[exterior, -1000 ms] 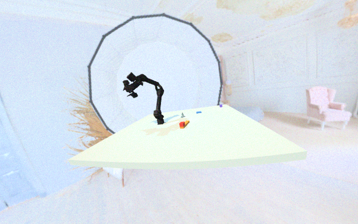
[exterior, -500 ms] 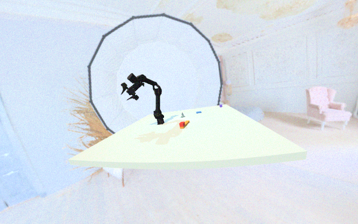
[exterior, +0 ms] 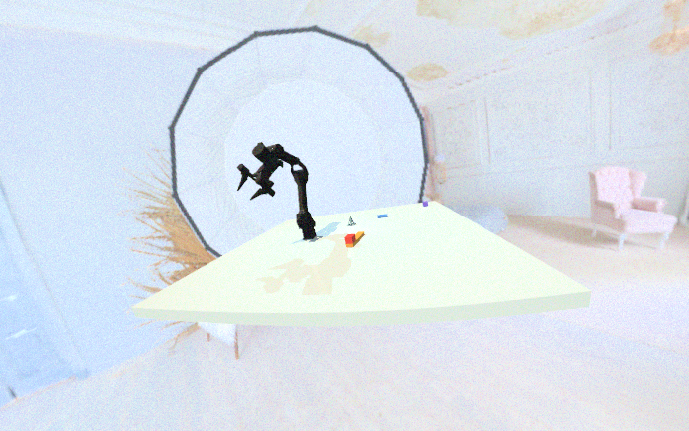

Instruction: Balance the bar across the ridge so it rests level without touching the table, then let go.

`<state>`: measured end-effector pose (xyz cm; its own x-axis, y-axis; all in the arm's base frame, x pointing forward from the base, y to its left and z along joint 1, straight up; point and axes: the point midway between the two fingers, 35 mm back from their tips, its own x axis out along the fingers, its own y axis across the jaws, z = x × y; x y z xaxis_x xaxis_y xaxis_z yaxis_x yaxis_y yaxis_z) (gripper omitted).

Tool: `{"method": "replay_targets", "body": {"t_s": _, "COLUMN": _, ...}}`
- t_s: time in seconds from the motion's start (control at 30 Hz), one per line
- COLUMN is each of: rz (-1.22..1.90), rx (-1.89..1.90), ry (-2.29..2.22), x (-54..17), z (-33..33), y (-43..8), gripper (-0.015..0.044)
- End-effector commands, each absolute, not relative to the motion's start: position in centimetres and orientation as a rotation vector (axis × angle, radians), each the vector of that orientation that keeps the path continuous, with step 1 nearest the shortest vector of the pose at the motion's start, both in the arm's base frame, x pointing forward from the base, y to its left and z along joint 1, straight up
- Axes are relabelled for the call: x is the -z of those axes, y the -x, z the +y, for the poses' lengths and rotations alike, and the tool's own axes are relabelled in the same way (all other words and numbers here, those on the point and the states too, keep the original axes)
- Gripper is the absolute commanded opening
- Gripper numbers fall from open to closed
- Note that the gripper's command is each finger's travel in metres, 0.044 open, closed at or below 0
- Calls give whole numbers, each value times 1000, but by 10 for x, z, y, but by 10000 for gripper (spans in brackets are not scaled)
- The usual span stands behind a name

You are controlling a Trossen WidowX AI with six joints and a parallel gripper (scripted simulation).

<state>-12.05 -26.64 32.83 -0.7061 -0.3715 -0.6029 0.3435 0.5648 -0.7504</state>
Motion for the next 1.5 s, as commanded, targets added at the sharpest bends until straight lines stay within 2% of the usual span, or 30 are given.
{"method": "replay_targets", "body": {"t_s": 0.0, "rz": 2018, "rx": 1063, "ry": 89, "x": -317, "z": -279, "y": 99, "gripper": 315}}
{"method": "replay_targets", "body": {"t_s": 0.73, "rz": 1894, "rx": 450, "ry": 429, "x": -265, "z": -310, "y": -27, "gripper": 315}}
{"method": "replay_targets", "body": {"t_s": 1.47, "rz": 1700, "rx": -131, "ry": 723, "x": -217, "z": -278, "y": -155, "gripper": 315}}
